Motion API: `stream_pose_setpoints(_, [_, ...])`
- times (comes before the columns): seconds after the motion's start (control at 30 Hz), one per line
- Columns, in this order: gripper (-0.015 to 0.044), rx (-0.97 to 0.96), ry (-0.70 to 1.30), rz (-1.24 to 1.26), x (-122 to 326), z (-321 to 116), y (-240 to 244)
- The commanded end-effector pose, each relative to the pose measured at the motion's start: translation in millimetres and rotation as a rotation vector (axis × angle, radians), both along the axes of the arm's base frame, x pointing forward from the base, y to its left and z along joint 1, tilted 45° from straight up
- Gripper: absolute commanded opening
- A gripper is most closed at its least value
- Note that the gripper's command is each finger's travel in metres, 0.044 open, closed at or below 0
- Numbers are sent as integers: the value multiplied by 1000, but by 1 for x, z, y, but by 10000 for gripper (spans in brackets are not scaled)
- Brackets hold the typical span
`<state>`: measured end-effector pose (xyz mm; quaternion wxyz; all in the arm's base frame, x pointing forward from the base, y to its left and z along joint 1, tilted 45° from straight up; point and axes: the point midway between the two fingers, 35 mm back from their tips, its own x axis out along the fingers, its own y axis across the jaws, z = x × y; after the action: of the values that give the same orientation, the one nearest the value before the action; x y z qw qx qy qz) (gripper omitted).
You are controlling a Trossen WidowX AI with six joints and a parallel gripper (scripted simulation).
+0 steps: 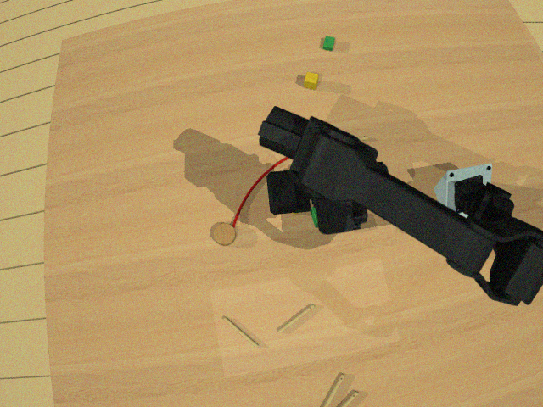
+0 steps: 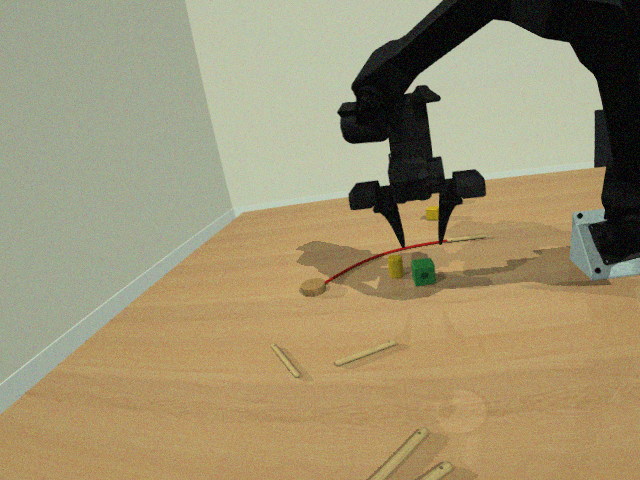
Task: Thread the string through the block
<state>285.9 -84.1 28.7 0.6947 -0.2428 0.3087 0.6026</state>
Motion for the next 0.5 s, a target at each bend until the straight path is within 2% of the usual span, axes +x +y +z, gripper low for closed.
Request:
stream_pose_setpoints(0.0, [242,0,0,0,0,0,0])
stream_pose_setpoints(0.13, [242,0,0,0,0,0,0])
stream_pose_setpoints(0.43, [6,0,0,0,0,0,0])
stream_pose_setpoints(0.47, [0,0,0,0,0,0,0])
